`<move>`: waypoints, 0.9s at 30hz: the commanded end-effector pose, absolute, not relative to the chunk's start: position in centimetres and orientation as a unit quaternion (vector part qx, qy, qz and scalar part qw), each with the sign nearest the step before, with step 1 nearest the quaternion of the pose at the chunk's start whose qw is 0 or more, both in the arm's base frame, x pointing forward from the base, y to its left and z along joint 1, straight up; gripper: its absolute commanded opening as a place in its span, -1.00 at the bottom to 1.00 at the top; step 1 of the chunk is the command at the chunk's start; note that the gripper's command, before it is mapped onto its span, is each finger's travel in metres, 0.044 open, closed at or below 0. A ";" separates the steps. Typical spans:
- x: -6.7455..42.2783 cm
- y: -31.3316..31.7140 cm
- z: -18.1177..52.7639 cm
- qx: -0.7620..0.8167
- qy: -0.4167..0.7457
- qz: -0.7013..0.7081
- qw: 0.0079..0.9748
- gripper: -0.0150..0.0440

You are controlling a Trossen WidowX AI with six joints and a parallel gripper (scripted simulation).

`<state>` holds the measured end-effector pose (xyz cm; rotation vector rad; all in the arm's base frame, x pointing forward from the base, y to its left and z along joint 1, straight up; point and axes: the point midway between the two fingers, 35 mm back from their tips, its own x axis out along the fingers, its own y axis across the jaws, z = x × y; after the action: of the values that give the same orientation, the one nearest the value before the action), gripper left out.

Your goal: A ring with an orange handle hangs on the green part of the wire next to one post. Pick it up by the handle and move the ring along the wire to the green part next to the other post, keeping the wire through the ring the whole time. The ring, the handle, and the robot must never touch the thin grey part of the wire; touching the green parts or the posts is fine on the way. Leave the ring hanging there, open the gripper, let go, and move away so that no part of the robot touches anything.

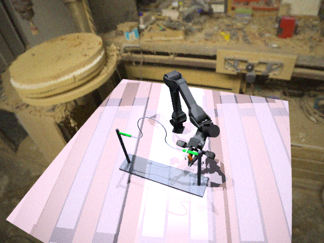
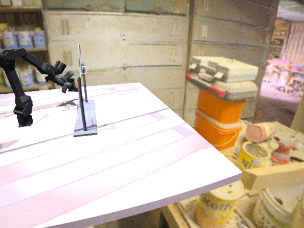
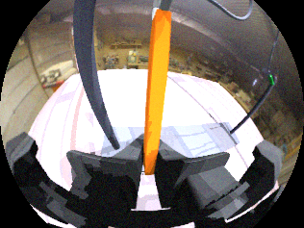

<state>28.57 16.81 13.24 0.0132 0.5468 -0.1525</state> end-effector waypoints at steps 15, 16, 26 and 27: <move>28.0 17.0 13.5 0.007 0.271 -0.076 0.960 0.05; 27.7 17.1 13.7 0.007 0.272 -0.076 0.959 0.05; 24.4 17.5 15.7 0.009 0.272 -0.077 0.959 0.05; 24.3 17.5 15.7 0.009 0.271 -0.077 0.959 0.05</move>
<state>25.14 17.51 14.94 0.0090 0.5582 -0.1521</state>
